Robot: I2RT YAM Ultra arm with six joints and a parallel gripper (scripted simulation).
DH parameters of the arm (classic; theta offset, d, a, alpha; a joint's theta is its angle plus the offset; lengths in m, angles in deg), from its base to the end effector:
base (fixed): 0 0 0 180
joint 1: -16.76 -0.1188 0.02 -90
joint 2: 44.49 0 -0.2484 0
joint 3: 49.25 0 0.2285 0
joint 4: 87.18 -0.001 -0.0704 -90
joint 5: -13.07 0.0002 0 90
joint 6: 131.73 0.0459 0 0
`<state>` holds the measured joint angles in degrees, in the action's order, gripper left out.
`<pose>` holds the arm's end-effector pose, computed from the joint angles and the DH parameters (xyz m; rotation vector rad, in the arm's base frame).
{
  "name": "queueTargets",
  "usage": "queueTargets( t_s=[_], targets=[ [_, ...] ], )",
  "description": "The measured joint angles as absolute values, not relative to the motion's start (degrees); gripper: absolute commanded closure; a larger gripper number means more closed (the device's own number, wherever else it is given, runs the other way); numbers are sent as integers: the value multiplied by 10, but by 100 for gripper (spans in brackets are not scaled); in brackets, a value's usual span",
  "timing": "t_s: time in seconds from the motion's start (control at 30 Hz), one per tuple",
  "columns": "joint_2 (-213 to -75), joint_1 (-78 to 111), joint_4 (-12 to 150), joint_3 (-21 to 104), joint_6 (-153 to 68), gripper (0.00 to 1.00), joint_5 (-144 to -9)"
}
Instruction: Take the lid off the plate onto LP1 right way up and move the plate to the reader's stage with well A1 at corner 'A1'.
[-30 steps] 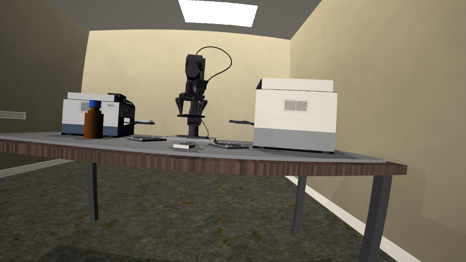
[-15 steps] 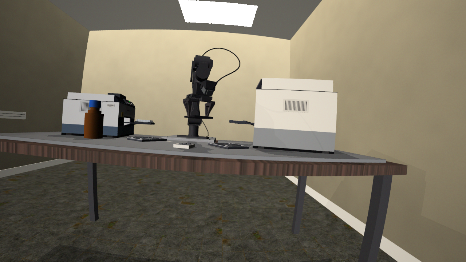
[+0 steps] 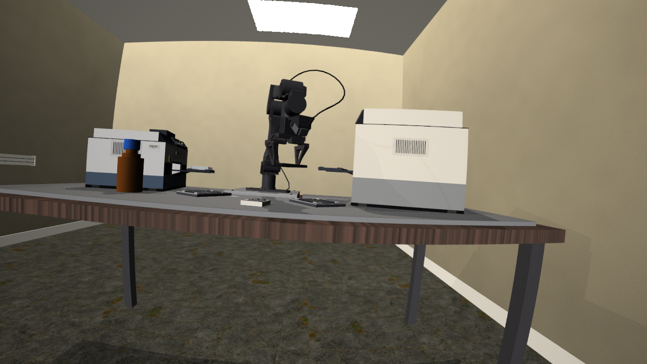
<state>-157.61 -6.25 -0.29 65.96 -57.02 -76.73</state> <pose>0.3159 0.1351 0.2393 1.0249 -2.9512 0.0073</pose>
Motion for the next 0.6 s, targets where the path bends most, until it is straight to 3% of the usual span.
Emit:
queueTargets(
  t_s=[0.6],
  targets=[
    [-1586, -125, 3, 665, -520, 15, -767]
  ],
)
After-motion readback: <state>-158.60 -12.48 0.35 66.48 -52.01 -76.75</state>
